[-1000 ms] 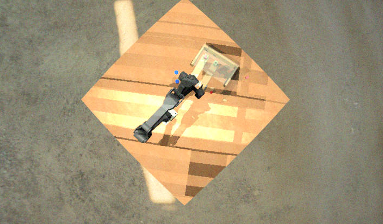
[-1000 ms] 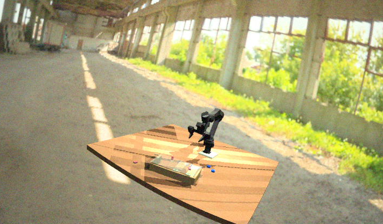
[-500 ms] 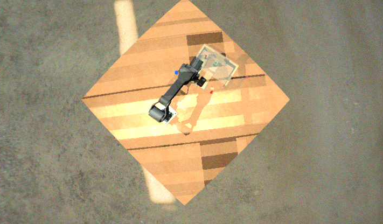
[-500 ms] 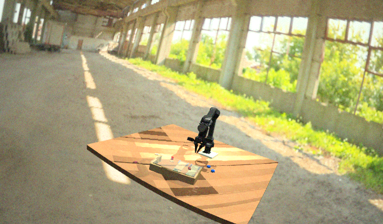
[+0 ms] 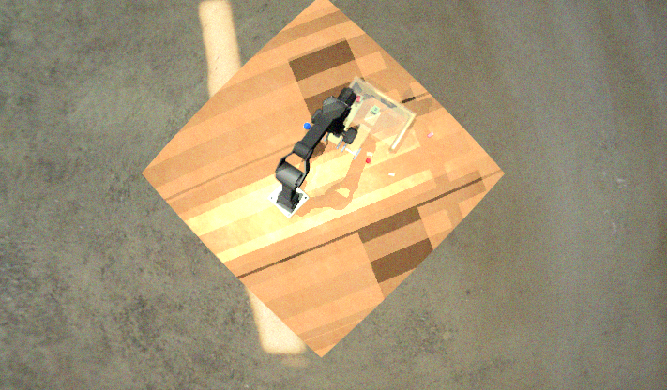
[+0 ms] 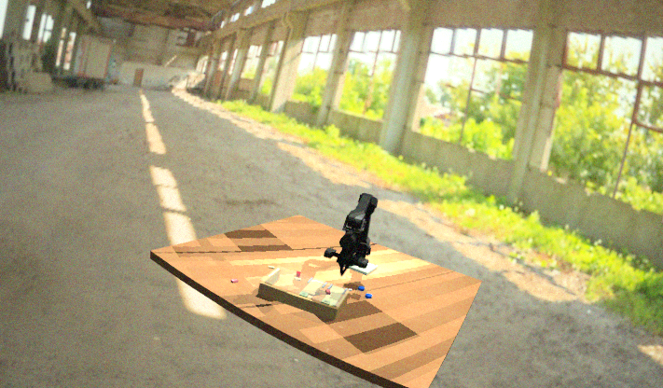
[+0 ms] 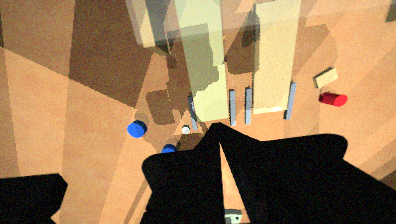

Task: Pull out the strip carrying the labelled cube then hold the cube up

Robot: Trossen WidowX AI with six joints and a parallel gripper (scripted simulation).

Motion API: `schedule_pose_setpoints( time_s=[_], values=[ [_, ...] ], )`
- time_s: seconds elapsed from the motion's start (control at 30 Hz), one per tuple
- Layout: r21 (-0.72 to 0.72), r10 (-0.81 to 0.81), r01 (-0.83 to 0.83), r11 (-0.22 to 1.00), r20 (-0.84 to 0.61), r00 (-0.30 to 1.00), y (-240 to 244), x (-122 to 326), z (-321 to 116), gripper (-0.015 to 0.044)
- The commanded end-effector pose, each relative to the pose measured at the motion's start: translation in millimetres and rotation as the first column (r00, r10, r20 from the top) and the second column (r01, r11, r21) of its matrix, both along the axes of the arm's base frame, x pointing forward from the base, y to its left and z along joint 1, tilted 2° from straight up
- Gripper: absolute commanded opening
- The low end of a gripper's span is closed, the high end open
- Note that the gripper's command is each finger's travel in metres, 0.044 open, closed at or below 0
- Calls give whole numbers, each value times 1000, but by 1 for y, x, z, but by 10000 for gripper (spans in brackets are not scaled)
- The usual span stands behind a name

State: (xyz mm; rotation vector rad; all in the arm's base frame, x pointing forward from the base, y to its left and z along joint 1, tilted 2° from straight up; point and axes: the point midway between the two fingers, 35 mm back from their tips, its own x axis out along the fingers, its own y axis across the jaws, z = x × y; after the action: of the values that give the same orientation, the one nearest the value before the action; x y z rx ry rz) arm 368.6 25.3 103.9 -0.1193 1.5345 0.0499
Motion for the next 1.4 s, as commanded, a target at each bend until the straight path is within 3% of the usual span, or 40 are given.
schedule_pose_setpoints(
  time_s=[0.0, 1.37],
  values=[
    [5, 7, -7, 1000, -4, 1000, 1, 2, -7, 0],
    [4, 7, -7, 1000, -4, 1000, -4, 6, -68, 0]
  ],
)
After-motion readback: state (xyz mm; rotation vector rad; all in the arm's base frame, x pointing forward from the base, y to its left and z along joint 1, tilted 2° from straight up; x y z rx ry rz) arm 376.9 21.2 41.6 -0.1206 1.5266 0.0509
